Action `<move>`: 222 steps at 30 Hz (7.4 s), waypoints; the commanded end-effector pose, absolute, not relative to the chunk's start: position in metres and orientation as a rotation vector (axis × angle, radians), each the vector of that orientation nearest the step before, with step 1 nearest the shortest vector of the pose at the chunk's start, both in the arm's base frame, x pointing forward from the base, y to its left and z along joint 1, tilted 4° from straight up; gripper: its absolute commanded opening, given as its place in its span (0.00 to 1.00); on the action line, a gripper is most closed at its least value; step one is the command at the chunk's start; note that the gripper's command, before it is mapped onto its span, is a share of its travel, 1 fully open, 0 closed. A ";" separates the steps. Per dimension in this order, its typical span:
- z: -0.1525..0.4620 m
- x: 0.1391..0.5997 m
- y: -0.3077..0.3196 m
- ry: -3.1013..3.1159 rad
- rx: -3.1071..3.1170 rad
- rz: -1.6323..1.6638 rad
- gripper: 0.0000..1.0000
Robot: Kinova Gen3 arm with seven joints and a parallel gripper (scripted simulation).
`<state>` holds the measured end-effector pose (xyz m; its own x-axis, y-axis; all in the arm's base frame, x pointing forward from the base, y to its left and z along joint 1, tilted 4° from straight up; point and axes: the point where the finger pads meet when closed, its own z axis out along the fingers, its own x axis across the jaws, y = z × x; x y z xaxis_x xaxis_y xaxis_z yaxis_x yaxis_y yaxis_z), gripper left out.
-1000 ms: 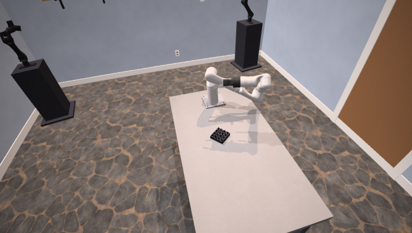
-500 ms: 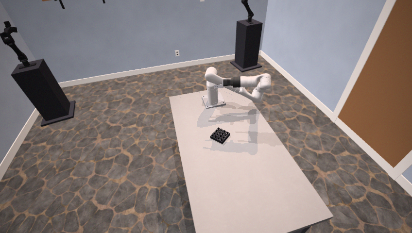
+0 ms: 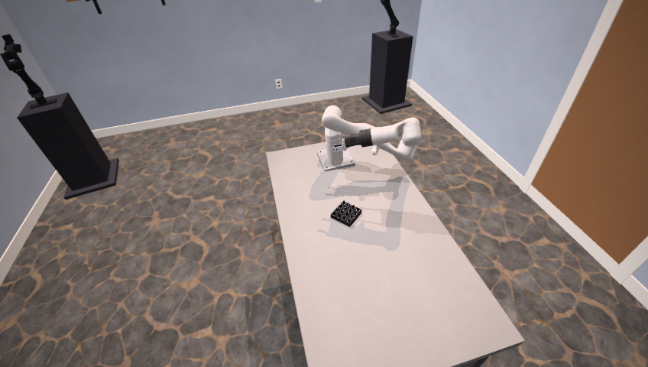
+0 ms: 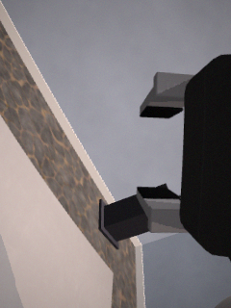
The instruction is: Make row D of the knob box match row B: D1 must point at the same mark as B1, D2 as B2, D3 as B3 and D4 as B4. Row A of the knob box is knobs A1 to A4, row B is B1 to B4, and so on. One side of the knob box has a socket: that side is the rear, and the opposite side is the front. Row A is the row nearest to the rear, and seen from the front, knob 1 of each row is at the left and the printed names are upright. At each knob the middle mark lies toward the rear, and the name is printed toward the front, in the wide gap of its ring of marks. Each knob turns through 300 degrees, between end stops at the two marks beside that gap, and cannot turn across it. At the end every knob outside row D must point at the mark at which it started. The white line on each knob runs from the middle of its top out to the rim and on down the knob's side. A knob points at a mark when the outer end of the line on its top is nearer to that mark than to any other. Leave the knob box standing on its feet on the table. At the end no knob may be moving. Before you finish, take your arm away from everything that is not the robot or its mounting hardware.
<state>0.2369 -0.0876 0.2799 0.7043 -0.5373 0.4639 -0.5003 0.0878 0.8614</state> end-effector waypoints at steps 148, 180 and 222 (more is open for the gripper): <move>0.089 0.383 -0.135 -1.593 2.672 0.087 1.00; 0.089 0.342 -0.159 -1.593 2.672 0.087 1.00; 0.089 0.339 -0.161 -1.593 2.672 0.087 1.00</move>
<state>0.3387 -0.1608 0.0881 0.4744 -0.8782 0.0619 -0.8798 -0.4754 -0.0023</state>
